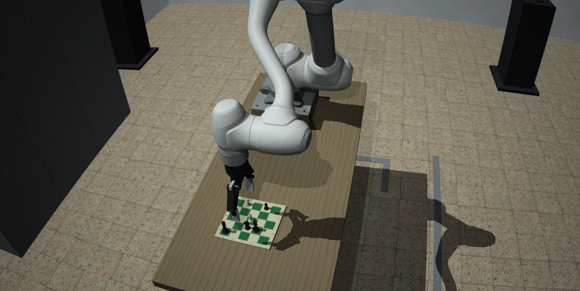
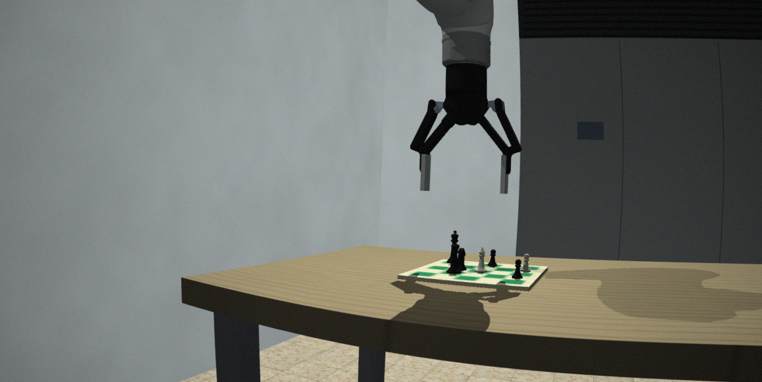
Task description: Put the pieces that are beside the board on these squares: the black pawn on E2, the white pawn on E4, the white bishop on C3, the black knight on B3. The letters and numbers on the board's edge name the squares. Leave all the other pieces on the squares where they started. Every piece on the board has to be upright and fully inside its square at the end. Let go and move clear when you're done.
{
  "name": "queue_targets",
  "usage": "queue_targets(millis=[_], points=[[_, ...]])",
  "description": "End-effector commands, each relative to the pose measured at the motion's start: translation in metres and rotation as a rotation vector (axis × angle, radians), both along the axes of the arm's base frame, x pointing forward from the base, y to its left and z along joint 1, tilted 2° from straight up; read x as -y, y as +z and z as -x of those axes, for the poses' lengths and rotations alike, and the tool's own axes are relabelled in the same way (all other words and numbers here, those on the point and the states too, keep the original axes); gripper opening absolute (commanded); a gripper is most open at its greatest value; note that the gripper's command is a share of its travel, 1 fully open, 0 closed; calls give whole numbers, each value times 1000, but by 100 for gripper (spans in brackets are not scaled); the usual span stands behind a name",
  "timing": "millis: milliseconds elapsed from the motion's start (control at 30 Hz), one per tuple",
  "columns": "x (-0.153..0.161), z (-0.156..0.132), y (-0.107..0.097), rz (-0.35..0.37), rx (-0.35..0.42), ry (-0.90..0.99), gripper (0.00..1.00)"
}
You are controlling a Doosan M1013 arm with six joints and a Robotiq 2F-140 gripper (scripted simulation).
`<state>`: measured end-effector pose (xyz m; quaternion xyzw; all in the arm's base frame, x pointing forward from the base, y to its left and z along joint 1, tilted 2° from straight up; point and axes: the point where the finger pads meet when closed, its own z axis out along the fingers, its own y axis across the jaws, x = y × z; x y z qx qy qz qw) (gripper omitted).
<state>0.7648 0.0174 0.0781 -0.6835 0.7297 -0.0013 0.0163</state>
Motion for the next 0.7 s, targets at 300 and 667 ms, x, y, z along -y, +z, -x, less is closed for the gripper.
queue_targets(millis=[300,667], points=[[0,1,37,2,-2,5,100],[0,1,46,2,-2,5,100]])
